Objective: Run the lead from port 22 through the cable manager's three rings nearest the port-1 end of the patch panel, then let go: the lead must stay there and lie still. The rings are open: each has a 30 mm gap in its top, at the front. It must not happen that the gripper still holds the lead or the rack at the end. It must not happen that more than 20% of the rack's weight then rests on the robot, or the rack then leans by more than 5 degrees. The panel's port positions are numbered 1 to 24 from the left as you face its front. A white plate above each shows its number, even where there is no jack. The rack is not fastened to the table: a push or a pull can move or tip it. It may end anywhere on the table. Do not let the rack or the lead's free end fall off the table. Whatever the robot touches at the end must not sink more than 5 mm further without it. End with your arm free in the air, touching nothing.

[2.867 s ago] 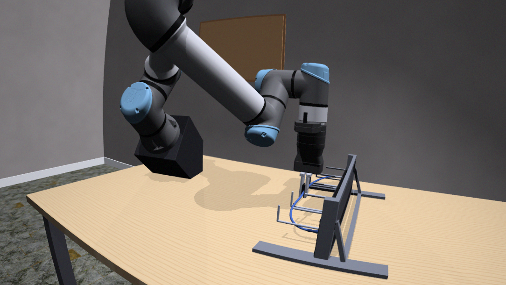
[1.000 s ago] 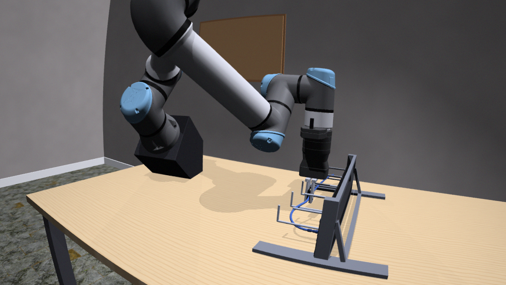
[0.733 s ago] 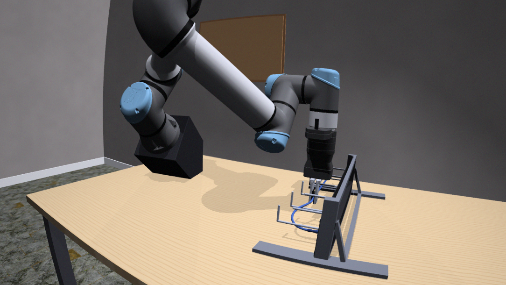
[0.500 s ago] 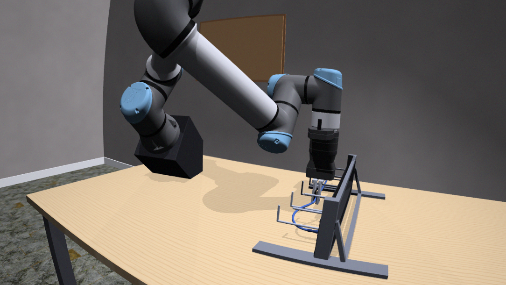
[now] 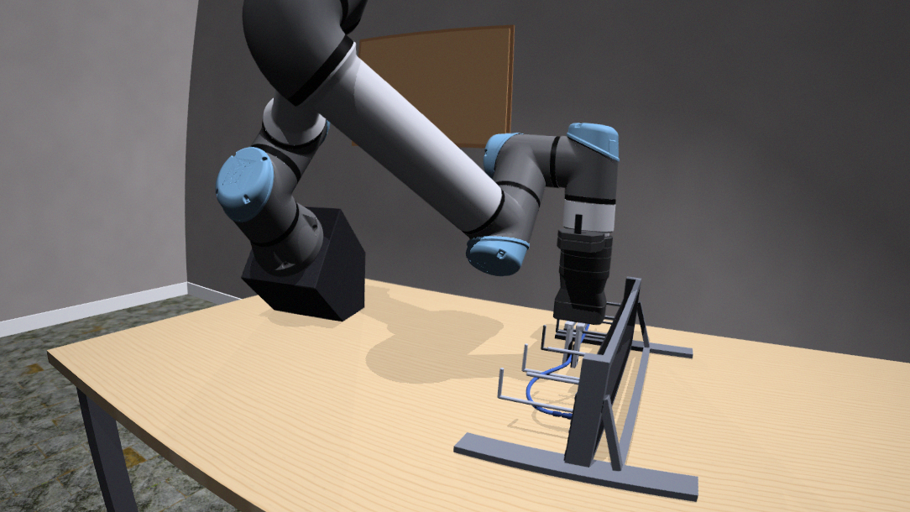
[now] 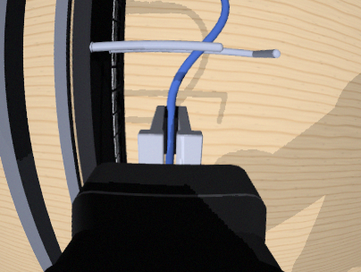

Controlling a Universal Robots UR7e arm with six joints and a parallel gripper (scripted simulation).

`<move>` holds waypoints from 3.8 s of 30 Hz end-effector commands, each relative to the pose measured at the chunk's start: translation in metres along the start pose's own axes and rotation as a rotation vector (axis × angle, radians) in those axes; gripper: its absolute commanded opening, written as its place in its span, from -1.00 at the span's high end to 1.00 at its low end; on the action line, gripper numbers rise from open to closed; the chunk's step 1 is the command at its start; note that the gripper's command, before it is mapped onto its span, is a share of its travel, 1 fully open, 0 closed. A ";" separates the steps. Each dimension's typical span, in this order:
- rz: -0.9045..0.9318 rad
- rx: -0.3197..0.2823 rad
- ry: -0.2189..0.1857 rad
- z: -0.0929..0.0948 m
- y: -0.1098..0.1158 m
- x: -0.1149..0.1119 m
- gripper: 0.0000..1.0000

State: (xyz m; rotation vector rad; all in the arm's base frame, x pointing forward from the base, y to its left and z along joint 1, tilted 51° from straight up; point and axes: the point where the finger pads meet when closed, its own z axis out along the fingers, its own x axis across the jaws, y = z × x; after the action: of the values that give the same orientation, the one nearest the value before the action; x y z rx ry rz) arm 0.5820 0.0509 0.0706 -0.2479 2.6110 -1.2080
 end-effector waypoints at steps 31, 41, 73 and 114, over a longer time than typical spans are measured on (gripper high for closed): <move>0.001 0.000 -0.002 -0.001 0.000 0.000 -0.34; 0.001 0.000 -0.002 -0.001 0.000 0.000 -0.34; 0.001 0.000 -0.002 -0.056 0.000 0.000 -0.34; 0.001 0.000 -0.002 -0.091 0.000 0.000 1.00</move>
State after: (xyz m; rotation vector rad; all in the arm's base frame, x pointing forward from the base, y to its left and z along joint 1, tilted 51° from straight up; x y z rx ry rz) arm 0.5553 0.1158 0.1270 -0.2475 2.6103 -1.2085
